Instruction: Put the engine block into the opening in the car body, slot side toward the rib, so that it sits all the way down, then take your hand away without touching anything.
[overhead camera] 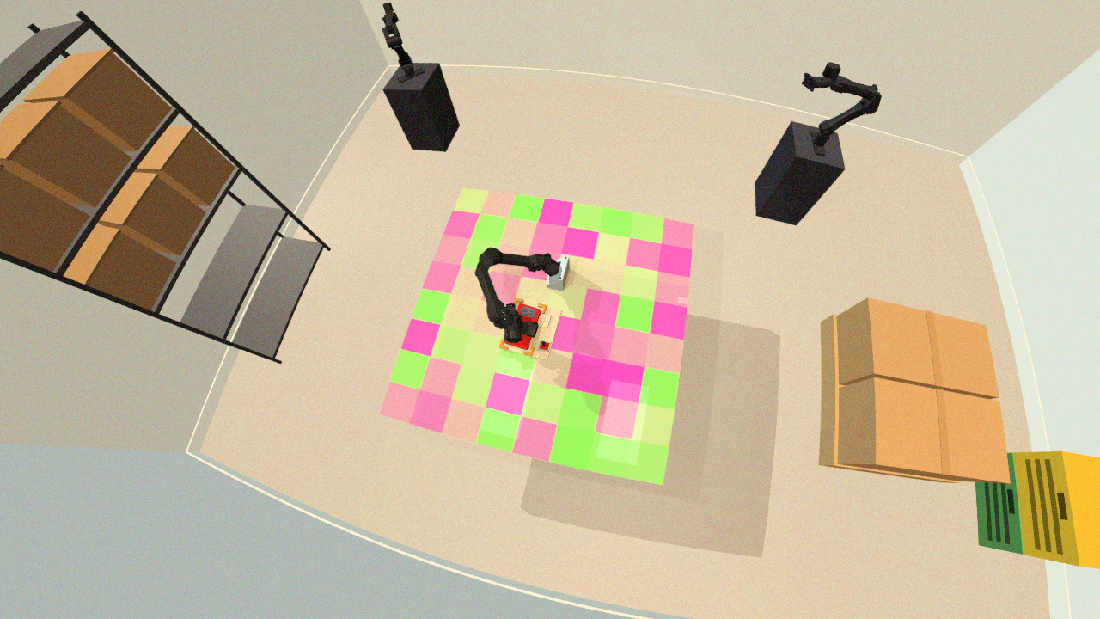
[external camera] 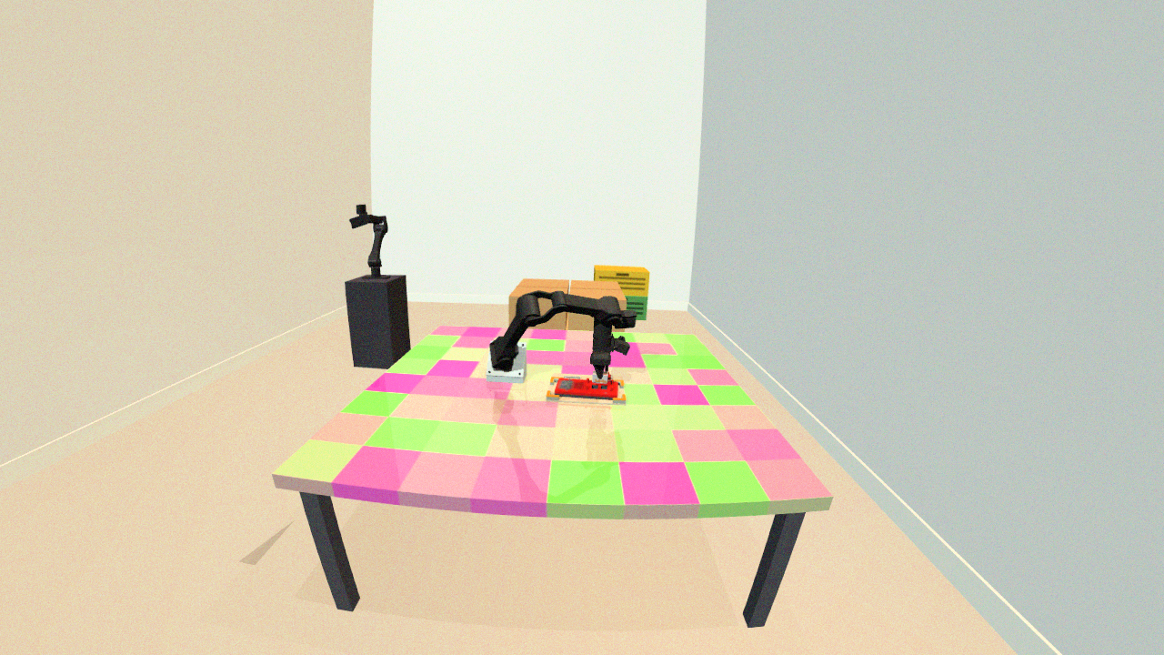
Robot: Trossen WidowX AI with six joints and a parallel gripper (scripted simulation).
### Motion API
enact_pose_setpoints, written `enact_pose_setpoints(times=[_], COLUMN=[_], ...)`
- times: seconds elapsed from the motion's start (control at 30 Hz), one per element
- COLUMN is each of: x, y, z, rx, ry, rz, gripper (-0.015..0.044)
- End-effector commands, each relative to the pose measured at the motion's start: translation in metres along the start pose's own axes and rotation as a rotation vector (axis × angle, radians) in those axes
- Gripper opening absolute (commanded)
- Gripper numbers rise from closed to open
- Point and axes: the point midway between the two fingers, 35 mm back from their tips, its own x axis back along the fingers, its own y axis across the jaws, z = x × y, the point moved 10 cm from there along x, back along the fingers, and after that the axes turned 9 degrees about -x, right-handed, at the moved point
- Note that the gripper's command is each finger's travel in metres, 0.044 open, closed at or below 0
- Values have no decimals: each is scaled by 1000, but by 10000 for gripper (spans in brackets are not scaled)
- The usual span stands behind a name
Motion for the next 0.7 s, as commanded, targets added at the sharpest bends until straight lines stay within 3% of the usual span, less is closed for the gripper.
enact_pose_setpoints(times=[0.0, 0.67], x=[0, -4], y=[0, 0], z=[0, 0], rx=[5, -1], ry=[-3, -3], rz=[2, 2], gripper=[159, 159])
